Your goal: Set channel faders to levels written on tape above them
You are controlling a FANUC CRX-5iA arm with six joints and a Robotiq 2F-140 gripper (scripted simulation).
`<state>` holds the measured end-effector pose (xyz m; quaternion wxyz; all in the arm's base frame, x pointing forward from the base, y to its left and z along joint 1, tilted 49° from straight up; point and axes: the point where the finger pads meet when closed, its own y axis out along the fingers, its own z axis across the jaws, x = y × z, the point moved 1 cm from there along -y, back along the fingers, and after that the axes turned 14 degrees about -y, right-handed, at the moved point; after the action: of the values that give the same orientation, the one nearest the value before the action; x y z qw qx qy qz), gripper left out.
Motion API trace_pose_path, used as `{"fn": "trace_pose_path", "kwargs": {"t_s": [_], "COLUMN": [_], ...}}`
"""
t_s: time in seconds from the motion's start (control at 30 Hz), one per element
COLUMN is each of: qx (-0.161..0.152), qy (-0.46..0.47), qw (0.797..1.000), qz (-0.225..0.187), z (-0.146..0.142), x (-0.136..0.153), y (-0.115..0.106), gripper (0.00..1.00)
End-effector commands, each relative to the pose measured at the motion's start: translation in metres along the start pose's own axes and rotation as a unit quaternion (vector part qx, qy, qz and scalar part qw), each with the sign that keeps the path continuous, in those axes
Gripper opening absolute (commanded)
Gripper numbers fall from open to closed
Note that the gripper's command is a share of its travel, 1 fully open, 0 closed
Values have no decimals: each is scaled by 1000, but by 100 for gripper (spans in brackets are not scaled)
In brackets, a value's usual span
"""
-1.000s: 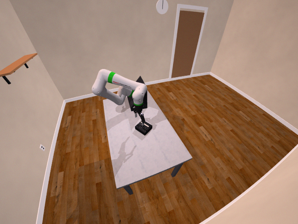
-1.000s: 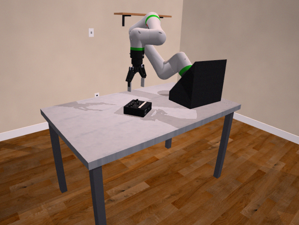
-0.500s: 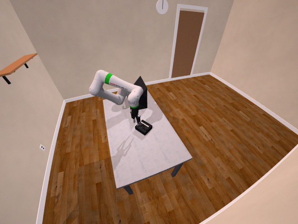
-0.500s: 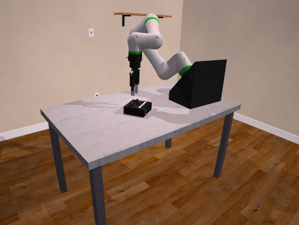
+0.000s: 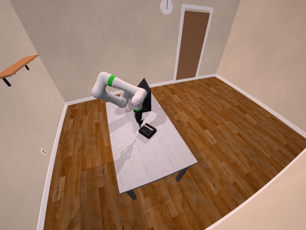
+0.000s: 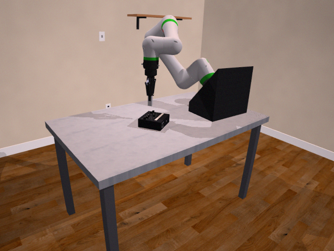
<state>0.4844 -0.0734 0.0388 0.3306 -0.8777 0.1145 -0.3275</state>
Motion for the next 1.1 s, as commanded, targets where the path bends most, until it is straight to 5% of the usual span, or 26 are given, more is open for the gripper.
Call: {"fn": "trace_pose_path", "kwargs": {"t_s": [0.0, 1.07], "qx": [0, 0], "qy": [0, 0], "qw": [1000, 1000], "qz": [0, 0], "z": [0, 0], "x": [0, 1], "y": [0, 6], "gripper": [0, 0]}}
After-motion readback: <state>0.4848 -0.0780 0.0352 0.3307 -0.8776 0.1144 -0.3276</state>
